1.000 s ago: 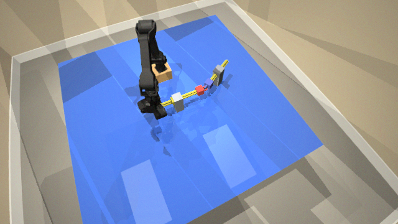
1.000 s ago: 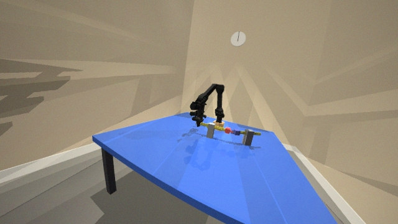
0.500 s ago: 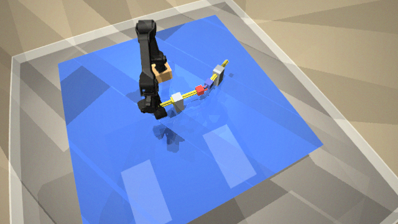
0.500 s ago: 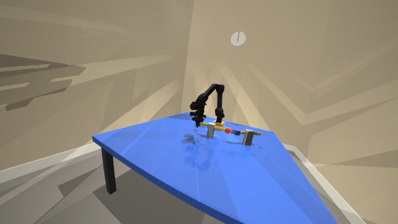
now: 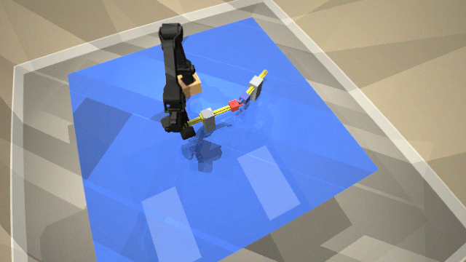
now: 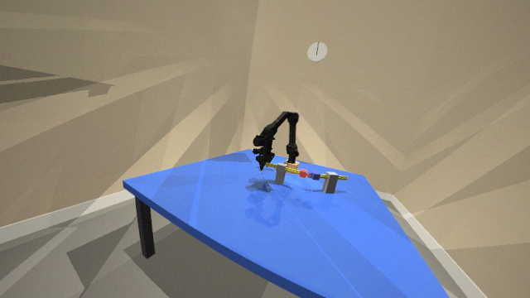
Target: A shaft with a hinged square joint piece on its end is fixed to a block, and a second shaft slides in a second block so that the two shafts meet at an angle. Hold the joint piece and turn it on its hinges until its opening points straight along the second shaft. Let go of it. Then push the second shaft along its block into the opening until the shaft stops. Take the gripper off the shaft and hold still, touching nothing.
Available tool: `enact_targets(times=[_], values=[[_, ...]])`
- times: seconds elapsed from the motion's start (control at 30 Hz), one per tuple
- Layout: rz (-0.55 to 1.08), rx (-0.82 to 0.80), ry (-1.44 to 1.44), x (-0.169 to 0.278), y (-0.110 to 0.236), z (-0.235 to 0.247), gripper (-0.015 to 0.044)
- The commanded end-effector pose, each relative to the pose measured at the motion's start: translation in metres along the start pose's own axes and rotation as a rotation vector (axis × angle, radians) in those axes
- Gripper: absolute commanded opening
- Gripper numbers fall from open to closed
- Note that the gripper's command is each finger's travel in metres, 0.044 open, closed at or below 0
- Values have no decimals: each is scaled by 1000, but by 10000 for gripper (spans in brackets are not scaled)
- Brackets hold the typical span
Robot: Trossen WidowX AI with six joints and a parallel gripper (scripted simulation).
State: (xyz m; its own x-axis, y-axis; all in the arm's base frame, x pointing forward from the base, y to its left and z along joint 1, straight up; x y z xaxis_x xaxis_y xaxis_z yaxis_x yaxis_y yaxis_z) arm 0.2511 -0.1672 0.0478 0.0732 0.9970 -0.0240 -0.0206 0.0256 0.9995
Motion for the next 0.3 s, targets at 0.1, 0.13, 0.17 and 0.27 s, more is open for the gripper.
enact_targets(times=[0.1, 0.13, 0.17, 0.27], values=[[3, -2, 1, 0, 20, 0, 440], [3, -3, 1, 0, 28, 0, 440], [4, -3, 1, 0, 30, 0, 440], [4, -3, 1, 0, 30, 0, 440]])
Point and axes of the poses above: the point midway between the two fingers, 35 mm back from their tips, its own y axis back along the fingers, its own z axis across the jaws, x = y × z, the point moved 2 cm from there along y, back along the fingers, and after that the axes turned 6 degrees about y, right-handed, at the moved point
